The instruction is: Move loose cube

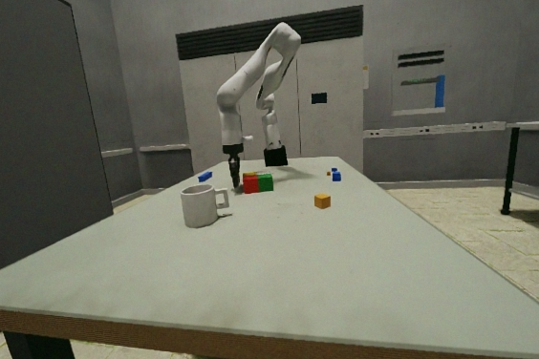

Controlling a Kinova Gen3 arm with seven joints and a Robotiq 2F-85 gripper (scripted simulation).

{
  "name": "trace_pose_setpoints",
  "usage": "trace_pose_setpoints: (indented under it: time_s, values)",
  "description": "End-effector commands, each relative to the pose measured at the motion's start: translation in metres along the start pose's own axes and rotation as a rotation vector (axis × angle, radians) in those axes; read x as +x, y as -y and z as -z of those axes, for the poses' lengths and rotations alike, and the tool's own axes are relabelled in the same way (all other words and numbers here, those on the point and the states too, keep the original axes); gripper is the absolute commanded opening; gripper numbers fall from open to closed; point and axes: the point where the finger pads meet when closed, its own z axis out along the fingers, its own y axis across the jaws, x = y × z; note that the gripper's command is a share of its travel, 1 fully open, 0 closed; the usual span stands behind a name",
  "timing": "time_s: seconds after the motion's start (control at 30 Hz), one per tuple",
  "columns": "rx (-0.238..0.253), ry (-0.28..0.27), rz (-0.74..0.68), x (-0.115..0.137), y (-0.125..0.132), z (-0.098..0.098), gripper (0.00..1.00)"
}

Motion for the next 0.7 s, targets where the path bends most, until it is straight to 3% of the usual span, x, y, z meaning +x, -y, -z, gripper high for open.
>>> trace_pose_setpoints:
  time_s: [0.0,0.67]
  values:
    - [-0.002,0.000,0.000,0.0000,-0.0006,0.0008,0.56]
    - [-0.002,0.000,0.000,0.0059,-0.0006,0.0008,0.56]
